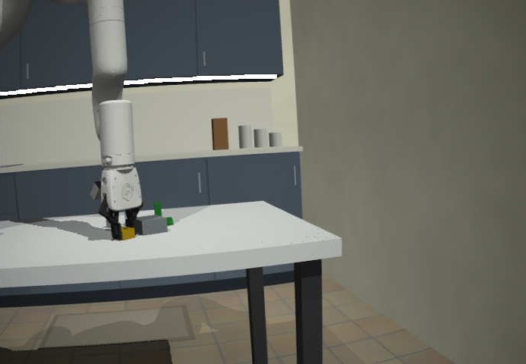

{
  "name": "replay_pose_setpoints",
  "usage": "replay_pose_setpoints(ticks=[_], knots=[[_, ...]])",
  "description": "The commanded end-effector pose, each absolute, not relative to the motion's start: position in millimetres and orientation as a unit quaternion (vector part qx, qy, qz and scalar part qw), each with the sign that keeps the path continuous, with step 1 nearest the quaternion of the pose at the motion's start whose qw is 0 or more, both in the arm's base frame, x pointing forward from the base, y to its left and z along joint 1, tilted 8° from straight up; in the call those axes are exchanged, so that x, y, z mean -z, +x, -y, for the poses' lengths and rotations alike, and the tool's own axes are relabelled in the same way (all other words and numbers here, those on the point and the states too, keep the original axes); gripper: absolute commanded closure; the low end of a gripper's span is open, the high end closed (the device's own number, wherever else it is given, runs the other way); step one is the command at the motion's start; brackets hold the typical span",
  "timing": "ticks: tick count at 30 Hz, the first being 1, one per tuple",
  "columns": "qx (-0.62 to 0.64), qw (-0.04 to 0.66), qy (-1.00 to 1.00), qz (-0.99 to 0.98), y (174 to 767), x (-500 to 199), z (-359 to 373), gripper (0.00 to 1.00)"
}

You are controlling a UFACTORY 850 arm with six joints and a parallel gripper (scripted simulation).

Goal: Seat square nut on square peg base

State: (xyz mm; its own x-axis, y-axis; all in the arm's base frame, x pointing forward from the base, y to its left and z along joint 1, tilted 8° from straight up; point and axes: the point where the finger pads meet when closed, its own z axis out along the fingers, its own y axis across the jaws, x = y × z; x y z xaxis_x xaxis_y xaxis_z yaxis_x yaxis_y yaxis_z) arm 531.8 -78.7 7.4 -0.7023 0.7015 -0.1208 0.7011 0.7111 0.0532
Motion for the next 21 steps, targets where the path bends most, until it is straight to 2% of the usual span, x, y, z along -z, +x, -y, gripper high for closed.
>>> replay_pose_setpoints(ticks=[1, 21], knots=[[-0.002, 0.067, 0.38, -0.923, 532.4, -7.8, 78.8, 1.0], [-0.001, 0.068, 0.38, -0.922, 530.8, -18.6, 78.2, 1.0]])
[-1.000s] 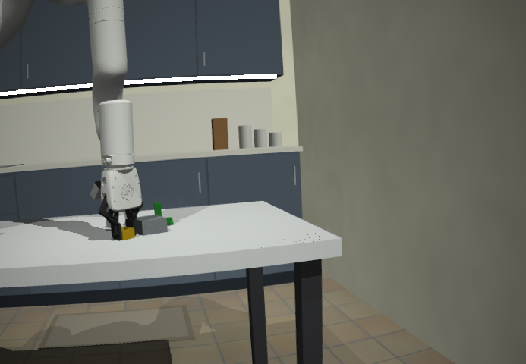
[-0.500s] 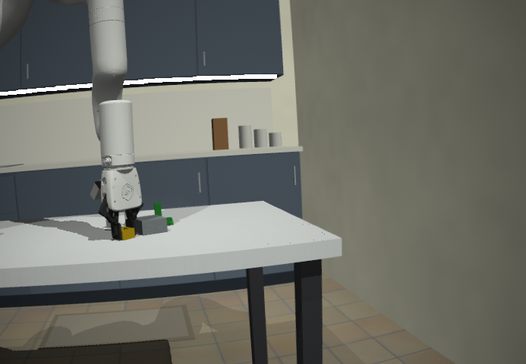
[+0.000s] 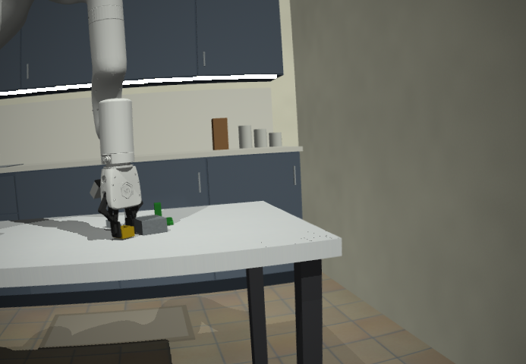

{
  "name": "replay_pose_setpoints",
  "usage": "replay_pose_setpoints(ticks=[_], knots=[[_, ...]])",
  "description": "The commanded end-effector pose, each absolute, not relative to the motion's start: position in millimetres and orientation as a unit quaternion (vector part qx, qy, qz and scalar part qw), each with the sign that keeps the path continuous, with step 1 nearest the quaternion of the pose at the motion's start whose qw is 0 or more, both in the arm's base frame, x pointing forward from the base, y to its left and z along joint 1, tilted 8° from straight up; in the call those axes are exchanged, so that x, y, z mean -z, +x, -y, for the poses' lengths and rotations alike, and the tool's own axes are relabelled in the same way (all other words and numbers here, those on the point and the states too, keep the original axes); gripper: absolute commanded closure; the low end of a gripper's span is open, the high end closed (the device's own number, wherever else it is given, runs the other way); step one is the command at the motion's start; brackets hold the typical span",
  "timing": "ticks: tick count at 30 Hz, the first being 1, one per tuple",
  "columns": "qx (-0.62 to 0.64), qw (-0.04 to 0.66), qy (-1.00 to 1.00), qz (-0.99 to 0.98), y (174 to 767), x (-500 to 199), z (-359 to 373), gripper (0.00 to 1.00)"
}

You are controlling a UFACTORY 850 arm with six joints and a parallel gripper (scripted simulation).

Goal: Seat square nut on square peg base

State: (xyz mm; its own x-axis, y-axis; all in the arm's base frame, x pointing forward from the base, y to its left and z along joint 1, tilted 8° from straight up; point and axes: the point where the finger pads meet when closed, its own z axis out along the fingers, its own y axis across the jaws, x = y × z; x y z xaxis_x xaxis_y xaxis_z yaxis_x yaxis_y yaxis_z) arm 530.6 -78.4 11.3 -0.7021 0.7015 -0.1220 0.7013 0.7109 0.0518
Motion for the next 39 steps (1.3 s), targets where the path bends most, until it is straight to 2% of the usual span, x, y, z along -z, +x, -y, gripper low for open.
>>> replay_pose_setpoints(ticks=[1, 39], knots=[[0.0, 0.068, 0.38, -0.922, 530.4, -21.2, 78.0, 1.0], [0.0, 0.069, 0.383, -0.921, 518.6, -75.2, 69.9, 1.0]])
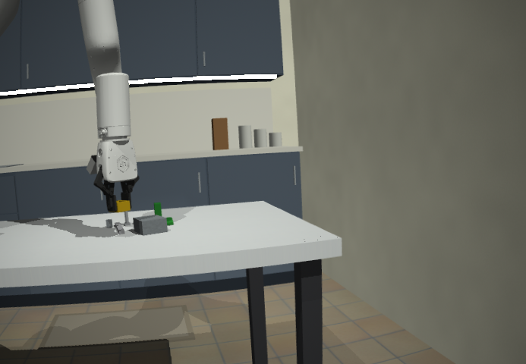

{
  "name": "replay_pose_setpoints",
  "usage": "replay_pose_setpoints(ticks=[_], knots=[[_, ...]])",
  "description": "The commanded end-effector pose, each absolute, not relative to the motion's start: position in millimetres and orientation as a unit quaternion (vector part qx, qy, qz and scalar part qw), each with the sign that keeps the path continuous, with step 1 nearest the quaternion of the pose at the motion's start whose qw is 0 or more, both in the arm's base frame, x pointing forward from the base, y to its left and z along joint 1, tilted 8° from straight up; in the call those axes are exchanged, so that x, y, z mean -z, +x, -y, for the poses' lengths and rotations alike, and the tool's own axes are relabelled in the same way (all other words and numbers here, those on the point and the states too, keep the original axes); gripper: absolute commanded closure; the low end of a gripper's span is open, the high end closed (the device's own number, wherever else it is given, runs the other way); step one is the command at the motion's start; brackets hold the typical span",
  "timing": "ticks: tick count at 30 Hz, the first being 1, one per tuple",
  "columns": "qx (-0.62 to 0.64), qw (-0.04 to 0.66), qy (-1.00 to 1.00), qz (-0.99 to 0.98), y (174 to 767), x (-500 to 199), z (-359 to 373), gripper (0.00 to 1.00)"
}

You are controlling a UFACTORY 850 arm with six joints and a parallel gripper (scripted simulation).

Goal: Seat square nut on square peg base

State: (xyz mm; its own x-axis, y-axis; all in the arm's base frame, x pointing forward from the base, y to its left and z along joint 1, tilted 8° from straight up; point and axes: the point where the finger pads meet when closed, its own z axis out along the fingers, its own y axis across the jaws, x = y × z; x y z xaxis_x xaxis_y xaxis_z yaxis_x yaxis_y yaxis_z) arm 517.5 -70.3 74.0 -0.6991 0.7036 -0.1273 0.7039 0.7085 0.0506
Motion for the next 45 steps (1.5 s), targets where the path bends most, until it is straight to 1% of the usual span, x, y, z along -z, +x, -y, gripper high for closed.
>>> replay_pose_setpoints(ticks=[1, 7, 15, 17, 31, 45], knots=[[0.0, 0.069, 0.385, -0.92, 519.4, -75.2, 69.0, 1.0], [-0.002, 0.069, 0.42, -0.905, 531.3, -75.7, 54.5, 1.0], [-0.01, 0.068, 0.517, -0.853, 562.6, -77.0, 9.1, 1.0], [-0.01, 0.068, 0.517, -0.853, 562.6, -77.0, 9.1, 1.0], [-0.024, 0.064, 0.673, -0.737, 604.6, -79.5, -83.2, 1.0], [-0.026, 0.063, 0.692, -0.719, 608.8, -79.9, -96.5, 1.0]])
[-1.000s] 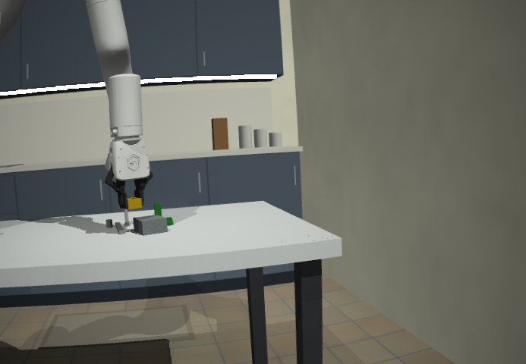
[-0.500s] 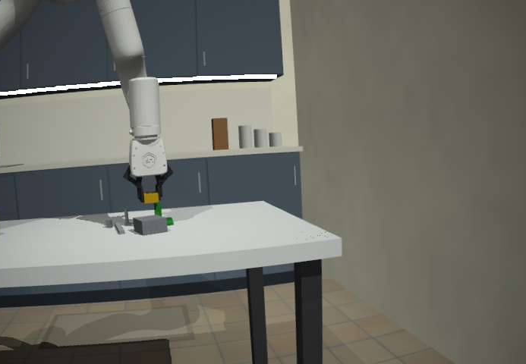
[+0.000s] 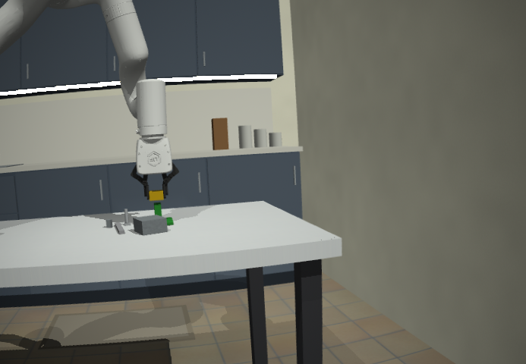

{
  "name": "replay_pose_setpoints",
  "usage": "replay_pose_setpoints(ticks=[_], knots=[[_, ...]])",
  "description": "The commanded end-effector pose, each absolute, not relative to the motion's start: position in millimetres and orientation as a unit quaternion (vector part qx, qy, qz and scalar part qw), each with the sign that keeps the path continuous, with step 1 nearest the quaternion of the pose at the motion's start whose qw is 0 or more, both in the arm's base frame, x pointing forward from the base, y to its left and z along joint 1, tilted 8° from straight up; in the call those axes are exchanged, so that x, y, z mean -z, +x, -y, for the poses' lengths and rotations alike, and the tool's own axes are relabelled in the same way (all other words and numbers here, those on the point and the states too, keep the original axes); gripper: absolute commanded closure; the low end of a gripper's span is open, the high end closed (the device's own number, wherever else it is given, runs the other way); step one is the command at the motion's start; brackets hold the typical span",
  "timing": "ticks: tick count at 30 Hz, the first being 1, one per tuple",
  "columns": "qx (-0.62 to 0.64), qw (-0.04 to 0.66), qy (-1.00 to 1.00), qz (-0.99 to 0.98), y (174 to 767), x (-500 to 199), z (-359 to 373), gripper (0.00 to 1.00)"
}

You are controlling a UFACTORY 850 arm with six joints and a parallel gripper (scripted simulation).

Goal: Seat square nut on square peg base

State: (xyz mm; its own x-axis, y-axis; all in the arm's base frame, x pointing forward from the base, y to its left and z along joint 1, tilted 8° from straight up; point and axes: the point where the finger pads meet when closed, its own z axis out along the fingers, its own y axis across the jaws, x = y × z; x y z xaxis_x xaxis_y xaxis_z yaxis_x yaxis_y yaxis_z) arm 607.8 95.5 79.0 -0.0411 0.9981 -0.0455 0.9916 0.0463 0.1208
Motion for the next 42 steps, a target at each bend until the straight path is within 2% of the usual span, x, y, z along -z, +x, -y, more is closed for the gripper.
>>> replay_pose_setpoints(ticks=[1, 42], knots=[[-0.026, 0.063, 0.692, -0.719, 608.8, -79.9, -96.5, 1.0], [-0.026, 0.063, 0.692, -0.719, 611.8, -64.2, -94.8, 1.0]])
